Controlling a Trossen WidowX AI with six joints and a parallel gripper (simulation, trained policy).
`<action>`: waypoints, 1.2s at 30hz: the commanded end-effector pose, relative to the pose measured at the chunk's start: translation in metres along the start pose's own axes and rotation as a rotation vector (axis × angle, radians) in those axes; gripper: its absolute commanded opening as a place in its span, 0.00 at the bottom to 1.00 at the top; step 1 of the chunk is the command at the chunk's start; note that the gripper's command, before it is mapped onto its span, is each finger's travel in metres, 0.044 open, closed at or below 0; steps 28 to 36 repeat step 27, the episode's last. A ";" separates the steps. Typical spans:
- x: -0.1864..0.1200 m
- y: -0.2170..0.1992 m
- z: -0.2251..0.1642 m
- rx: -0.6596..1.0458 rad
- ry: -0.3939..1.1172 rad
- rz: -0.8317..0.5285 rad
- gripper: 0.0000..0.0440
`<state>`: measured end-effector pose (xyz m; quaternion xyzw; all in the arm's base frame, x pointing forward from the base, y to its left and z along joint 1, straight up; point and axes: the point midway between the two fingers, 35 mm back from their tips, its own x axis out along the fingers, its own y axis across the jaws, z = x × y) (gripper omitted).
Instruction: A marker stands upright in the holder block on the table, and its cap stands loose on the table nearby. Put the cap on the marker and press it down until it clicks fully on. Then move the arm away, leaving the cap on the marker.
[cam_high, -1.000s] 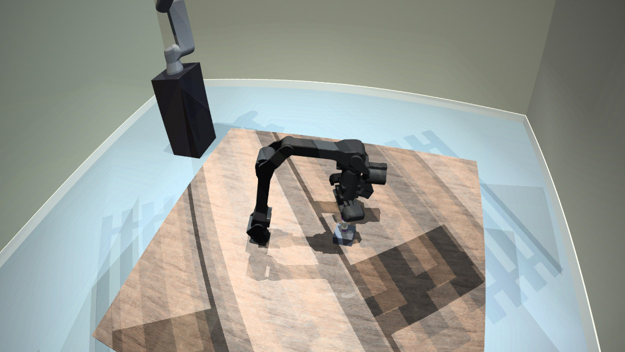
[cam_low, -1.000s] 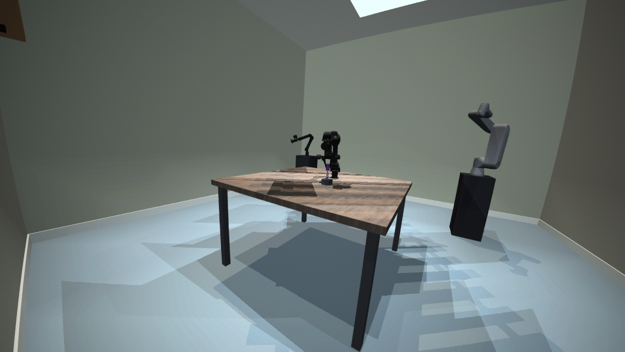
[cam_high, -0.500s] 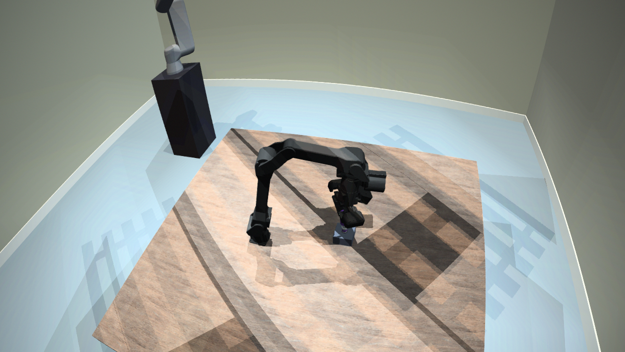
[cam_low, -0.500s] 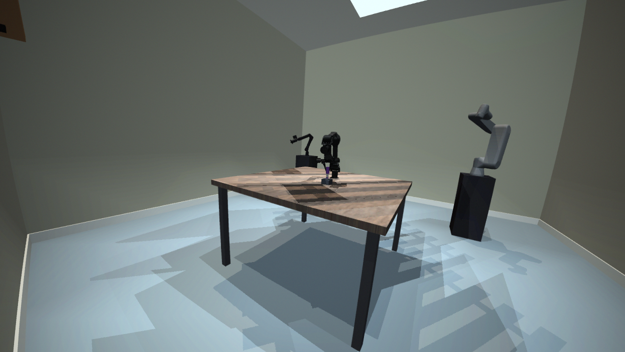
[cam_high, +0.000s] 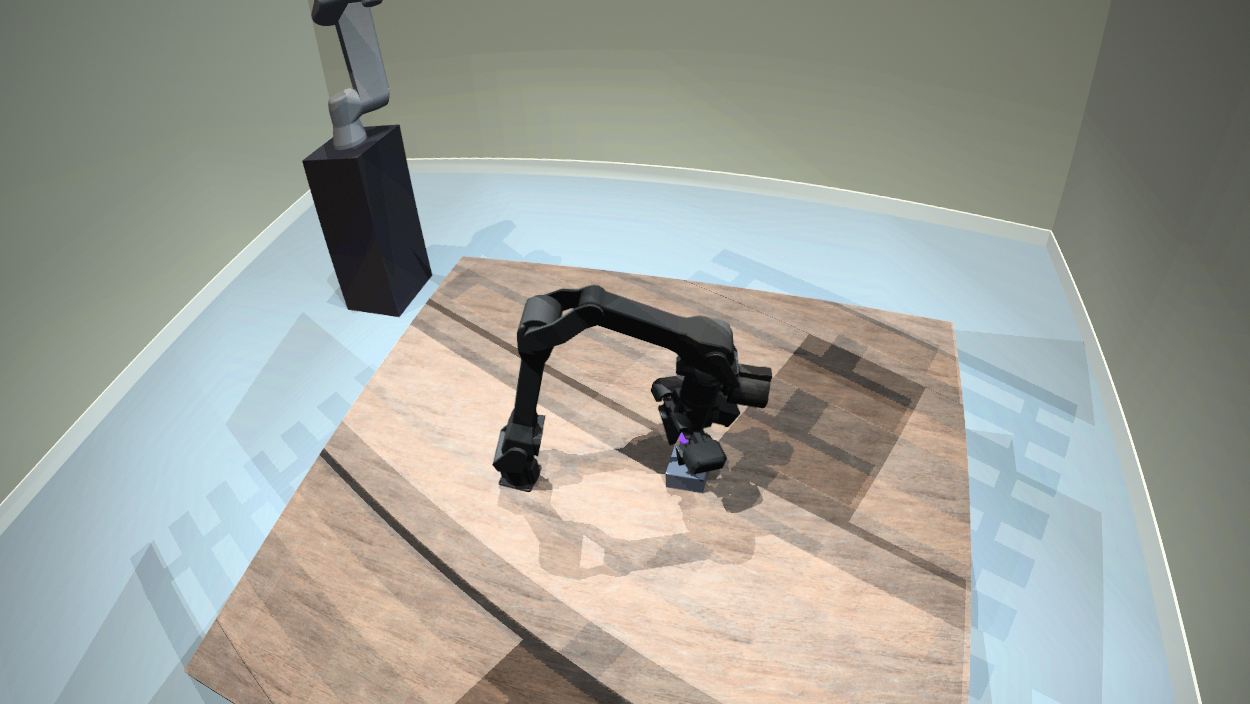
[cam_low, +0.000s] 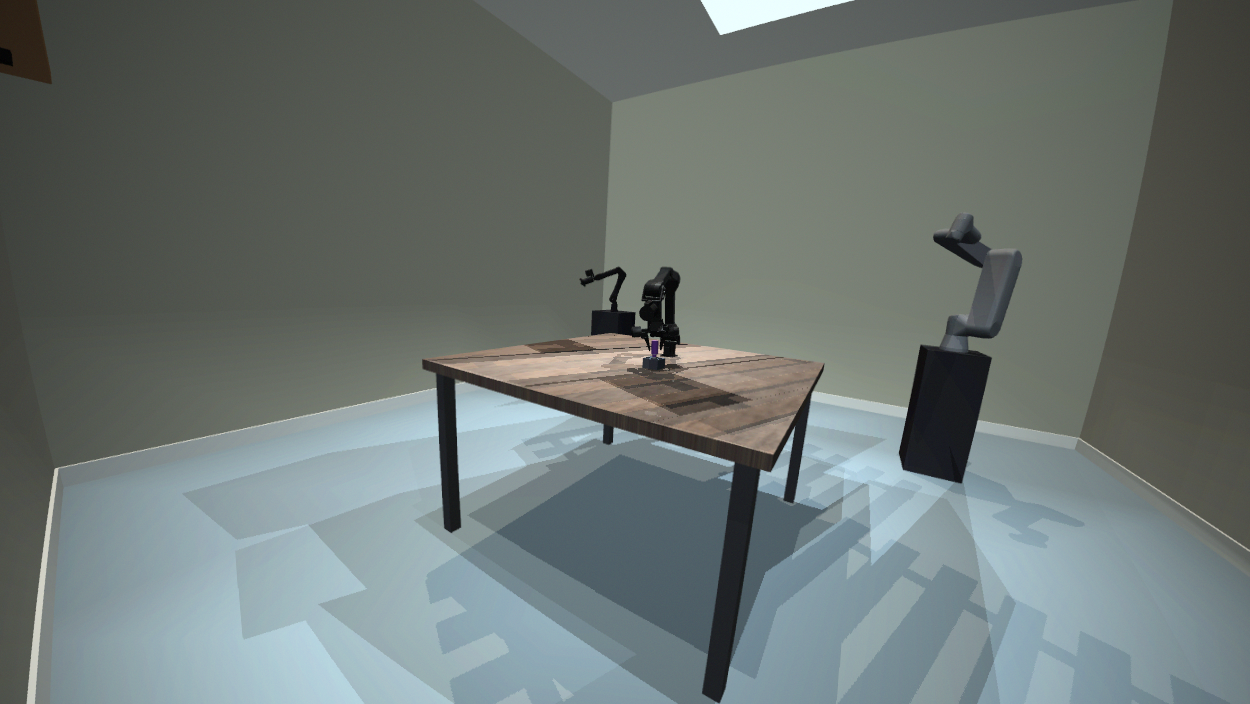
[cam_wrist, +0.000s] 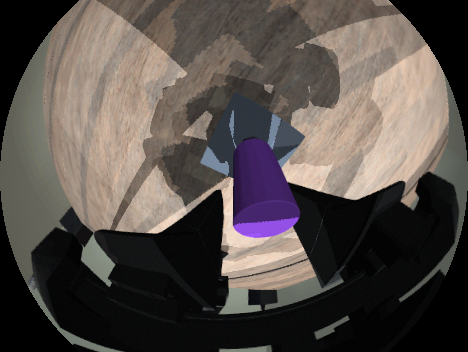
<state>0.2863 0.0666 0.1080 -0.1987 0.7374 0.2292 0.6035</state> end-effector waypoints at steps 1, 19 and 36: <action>0.002 0.002 -0.003 -0.016 0.007 0.002 0.63; -0.031 0.007 -0.004 -0.076 -0.113 -0.040 1.00; -0.047 0.008 -0.007 -0.094 -0.158 -0.057 1.00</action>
